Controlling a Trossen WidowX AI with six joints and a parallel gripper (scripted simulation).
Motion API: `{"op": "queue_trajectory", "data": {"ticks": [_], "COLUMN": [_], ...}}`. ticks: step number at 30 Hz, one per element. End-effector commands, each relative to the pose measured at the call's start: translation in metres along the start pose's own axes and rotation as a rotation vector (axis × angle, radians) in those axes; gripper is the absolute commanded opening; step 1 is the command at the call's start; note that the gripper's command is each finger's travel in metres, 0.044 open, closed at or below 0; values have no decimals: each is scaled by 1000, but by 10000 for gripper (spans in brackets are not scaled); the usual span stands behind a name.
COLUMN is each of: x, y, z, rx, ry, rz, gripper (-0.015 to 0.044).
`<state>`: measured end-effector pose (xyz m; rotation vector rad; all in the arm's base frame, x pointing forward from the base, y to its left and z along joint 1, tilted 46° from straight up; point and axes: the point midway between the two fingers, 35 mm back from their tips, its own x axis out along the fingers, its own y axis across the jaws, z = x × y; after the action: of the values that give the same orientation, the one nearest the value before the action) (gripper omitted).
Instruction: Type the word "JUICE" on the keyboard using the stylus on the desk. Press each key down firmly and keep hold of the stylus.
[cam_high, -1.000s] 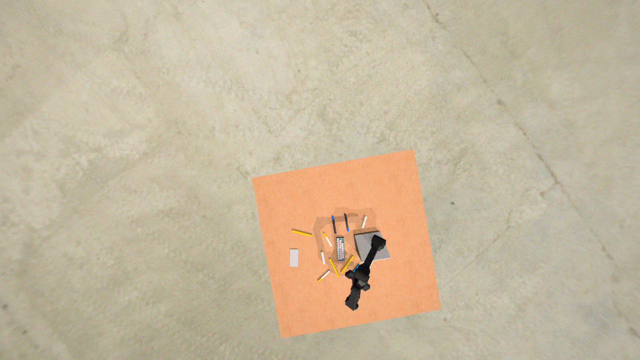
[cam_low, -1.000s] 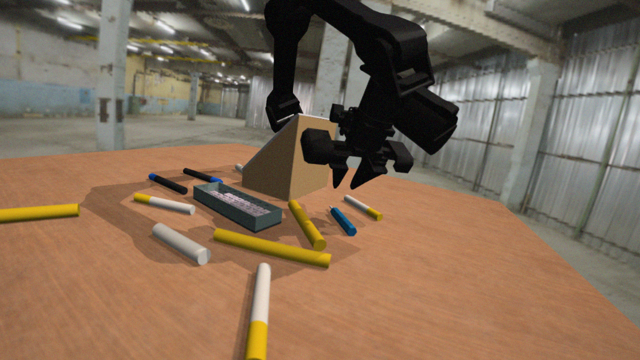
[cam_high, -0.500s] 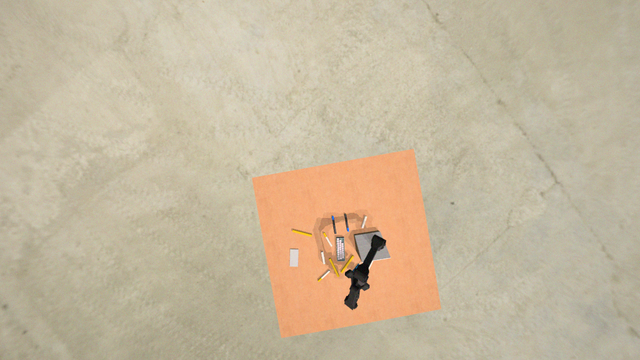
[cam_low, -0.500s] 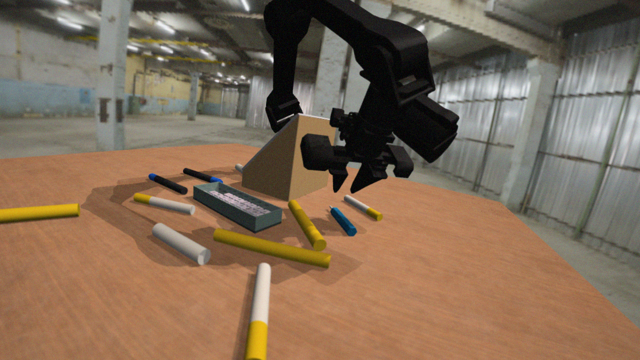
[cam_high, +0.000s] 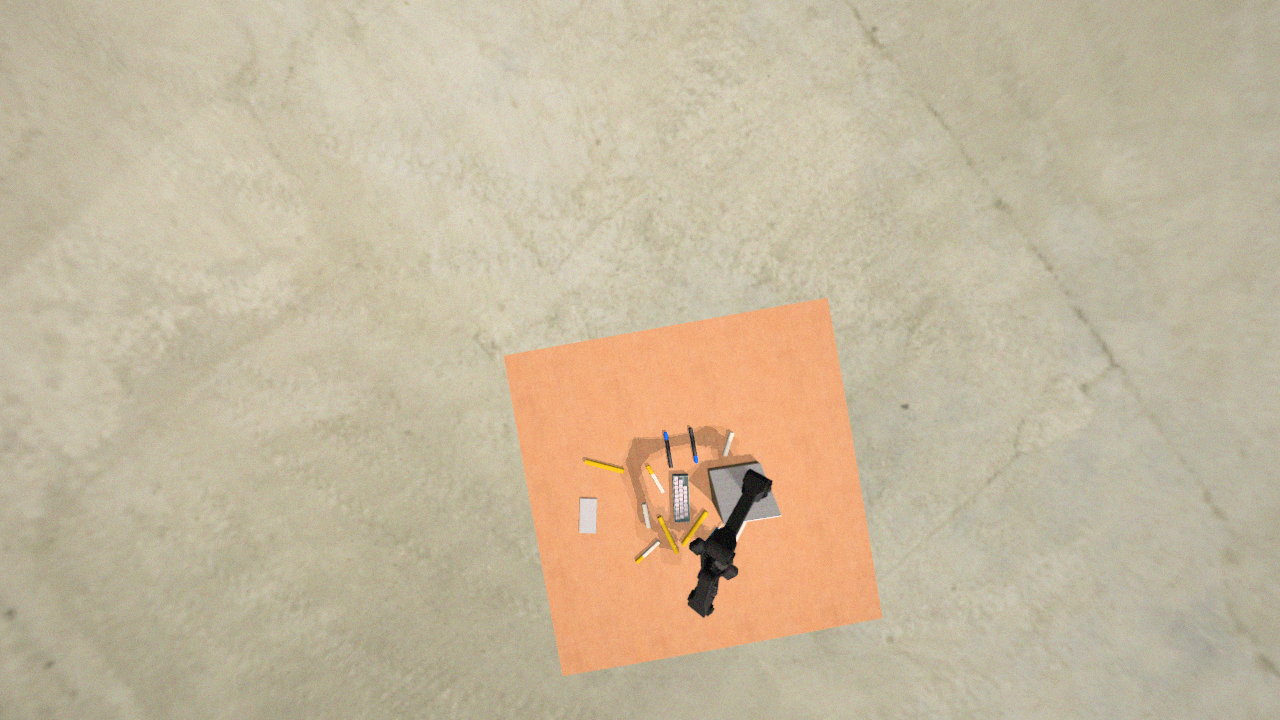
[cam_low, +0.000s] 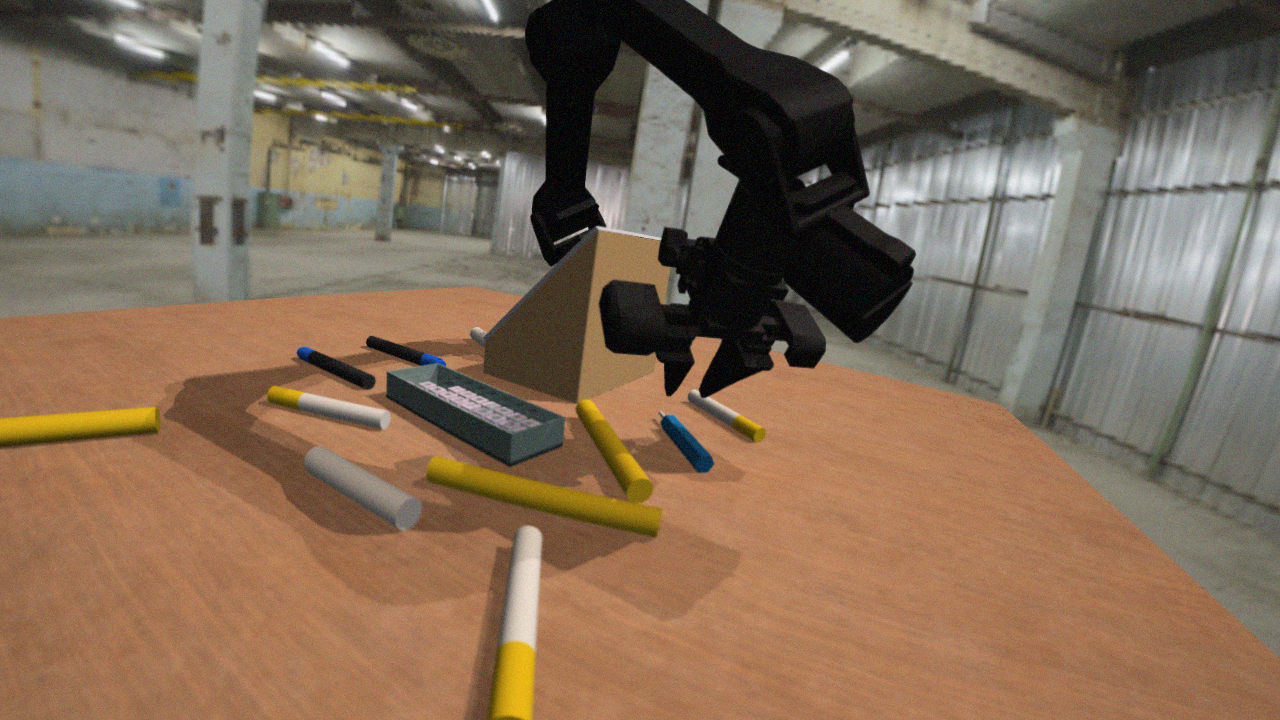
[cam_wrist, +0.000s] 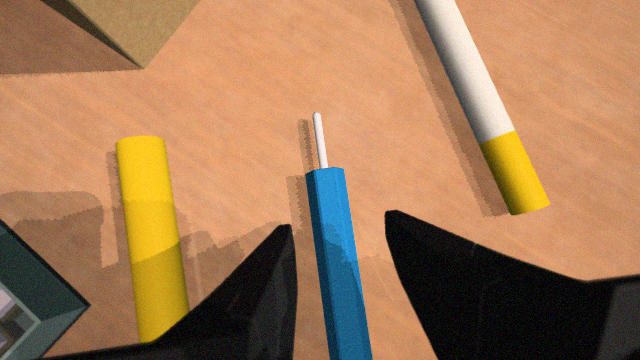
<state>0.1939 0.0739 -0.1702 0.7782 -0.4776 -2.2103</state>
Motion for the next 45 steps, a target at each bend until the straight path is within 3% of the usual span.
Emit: {"op": "queue_trajectory", "data": {"ticks": [1, 45], "x": [3, 32], "y": [1, 0], "z": [-2, -19], "rx": [-5, -4], "ry": [1, 0], "rz": [5, 6], "gripper": [150, 150]}}
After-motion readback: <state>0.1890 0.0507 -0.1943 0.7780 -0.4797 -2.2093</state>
